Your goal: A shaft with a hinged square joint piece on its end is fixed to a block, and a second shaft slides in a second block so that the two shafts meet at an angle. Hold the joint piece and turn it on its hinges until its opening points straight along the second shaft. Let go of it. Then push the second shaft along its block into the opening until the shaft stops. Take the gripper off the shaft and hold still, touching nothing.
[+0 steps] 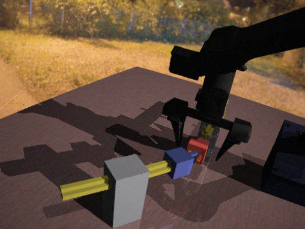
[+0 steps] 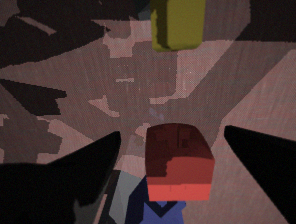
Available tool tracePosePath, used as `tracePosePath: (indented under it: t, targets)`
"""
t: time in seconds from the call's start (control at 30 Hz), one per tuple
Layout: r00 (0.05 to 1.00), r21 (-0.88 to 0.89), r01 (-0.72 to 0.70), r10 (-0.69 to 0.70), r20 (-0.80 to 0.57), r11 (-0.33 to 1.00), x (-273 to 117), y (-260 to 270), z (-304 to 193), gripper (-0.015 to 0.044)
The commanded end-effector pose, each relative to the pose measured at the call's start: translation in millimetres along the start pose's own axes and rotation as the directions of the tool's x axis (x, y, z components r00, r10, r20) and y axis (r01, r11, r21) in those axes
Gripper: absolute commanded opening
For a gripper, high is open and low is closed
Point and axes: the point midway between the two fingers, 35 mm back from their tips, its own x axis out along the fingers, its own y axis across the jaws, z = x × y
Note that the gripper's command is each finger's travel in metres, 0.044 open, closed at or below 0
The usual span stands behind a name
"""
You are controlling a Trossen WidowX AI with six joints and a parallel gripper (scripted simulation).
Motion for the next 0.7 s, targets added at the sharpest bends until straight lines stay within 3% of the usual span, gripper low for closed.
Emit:
tracePosePath:
  t: [0.0,0.13,0.67]
  targets:
    - [1.000,-0.003,-0.001,0.001,-0.031,1.000,-4.4,0.2,-2.0,0.0440]
    - [1.000,-0.025,-0.003,0.002,-0.028,1.000,-6.4,0.9,-2.0,0.0440]
    - [0.999,-0.535,-0.001,0.020,0.030,0.845,-55.8,10.7,-3.7,0.0440]
